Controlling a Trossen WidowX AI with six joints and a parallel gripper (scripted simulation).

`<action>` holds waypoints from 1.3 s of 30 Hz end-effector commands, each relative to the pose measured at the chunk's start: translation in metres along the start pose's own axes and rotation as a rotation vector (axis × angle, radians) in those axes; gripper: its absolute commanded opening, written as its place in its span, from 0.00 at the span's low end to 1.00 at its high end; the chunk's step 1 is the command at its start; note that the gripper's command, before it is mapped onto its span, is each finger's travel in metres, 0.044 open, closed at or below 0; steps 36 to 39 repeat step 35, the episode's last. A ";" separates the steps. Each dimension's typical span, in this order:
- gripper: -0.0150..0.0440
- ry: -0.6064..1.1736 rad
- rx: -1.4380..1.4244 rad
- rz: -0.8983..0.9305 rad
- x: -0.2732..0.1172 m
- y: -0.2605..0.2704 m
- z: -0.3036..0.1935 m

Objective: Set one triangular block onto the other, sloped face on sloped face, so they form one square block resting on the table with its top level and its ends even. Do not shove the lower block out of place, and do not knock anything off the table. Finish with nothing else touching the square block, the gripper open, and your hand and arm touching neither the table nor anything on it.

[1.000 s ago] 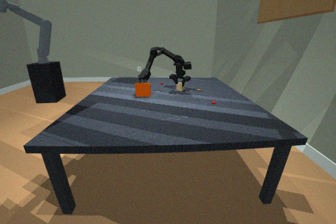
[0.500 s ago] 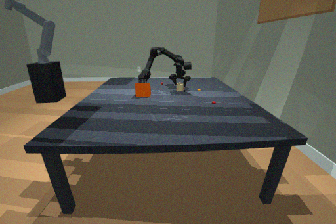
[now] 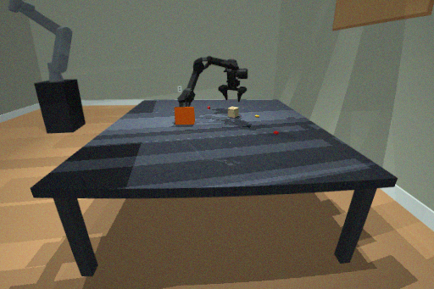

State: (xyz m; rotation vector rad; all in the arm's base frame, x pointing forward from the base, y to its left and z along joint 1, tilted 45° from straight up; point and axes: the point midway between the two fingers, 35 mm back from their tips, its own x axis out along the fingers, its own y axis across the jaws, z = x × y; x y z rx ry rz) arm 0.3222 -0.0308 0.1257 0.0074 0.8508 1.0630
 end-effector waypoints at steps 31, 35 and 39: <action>1.00 -0.007 0.001 -0.007 -0.024 0.001 -0.001; 1.00 -0.007 0.001 -0.007 -0.024 0.001 -0.001; 1.00 -0.007 0.001 -0.007 -0.024 0.001 -0.001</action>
